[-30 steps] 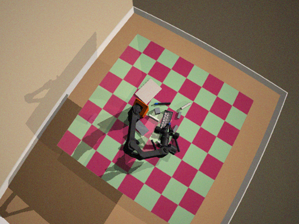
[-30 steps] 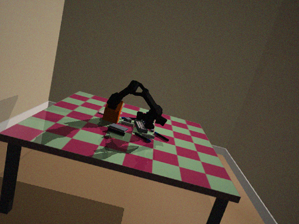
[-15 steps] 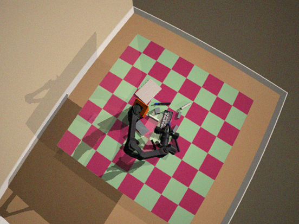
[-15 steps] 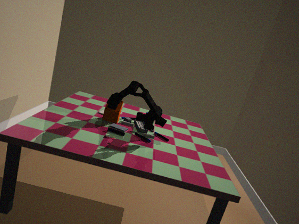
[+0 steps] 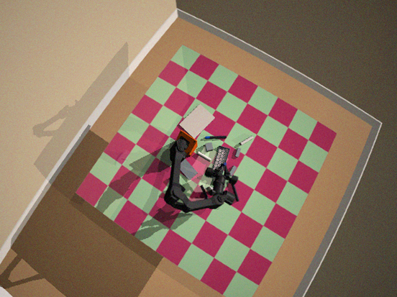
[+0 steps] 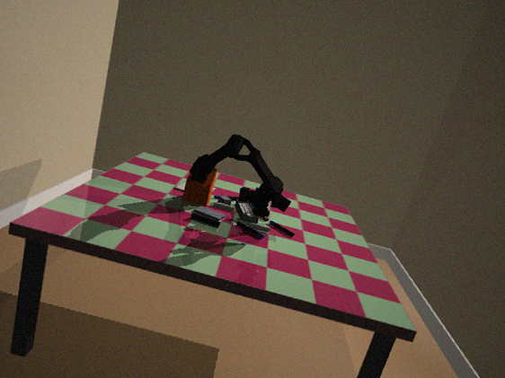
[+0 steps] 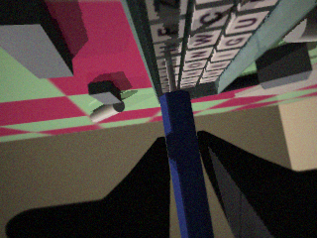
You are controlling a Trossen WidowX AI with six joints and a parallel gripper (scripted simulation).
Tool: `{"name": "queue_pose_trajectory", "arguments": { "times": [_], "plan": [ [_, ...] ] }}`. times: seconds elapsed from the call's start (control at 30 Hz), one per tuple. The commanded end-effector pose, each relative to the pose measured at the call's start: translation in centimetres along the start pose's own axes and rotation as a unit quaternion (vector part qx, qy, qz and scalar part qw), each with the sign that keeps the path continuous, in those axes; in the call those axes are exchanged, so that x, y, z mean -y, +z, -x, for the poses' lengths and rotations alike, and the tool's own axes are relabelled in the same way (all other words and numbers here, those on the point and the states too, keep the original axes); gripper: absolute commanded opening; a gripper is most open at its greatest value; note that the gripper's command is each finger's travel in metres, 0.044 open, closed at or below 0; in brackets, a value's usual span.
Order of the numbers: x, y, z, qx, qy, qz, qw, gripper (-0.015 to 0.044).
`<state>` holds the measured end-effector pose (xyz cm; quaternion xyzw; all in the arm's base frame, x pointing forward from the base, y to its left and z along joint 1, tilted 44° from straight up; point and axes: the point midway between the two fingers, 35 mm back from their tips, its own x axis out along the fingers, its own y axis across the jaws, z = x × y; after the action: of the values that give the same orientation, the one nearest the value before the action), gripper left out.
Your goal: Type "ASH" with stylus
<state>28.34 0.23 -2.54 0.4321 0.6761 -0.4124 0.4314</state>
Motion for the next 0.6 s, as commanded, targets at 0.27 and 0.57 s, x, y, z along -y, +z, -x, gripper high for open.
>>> {"name": "queue_pose_trajectory", "arguments": {
  "times": [0.27,0.57],
  "plan": [
    [0.0,-3.1,1.8,0.000,0.000,-0.001,1.000,0.0081],
    [0.1,-2.8,1.5,0.001,-0.002,0.004,1.000,0.0081]
  ]
}}
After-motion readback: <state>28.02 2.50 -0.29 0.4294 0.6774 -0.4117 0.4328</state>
